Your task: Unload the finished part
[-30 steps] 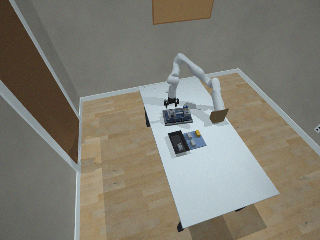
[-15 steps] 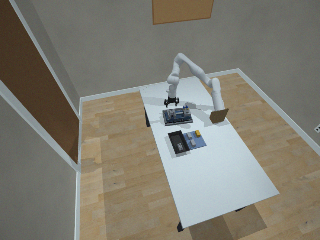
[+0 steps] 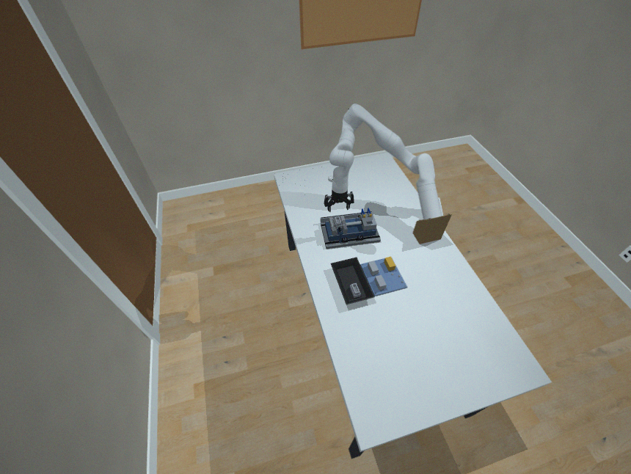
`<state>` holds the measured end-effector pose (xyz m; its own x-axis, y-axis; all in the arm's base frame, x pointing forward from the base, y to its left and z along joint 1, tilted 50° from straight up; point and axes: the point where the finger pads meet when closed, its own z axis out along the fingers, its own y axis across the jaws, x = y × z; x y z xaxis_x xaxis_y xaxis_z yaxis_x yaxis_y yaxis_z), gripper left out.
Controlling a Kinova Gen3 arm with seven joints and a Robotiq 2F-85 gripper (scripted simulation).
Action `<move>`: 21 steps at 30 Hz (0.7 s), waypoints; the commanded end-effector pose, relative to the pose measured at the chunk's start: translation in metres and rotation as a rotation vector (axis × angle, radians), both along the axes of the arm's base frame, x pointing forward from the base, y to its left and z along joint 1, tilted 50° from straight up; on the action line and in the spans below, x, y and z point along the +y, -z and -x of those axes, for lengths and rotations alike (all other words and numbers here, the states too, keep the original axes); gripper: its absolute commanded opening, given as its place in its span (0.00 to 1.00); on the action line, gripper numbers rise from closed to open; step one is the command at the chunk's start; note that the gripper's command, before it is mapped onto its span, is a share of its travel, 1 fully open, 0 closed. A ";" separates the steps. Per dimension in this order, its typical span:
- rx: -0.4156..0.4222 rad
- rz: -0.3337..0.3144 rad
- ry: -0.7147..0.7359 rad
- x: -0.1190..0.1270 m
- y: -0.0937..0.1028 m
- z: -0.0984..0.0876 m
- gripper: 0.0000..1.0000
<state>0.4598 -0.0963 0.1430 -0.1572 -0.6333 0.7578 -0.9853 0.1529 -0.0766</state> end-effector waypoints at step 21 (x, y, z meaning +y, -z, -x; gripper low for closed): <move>-0.006 0.006 0.009 0.001 -0.003 0.002 0.00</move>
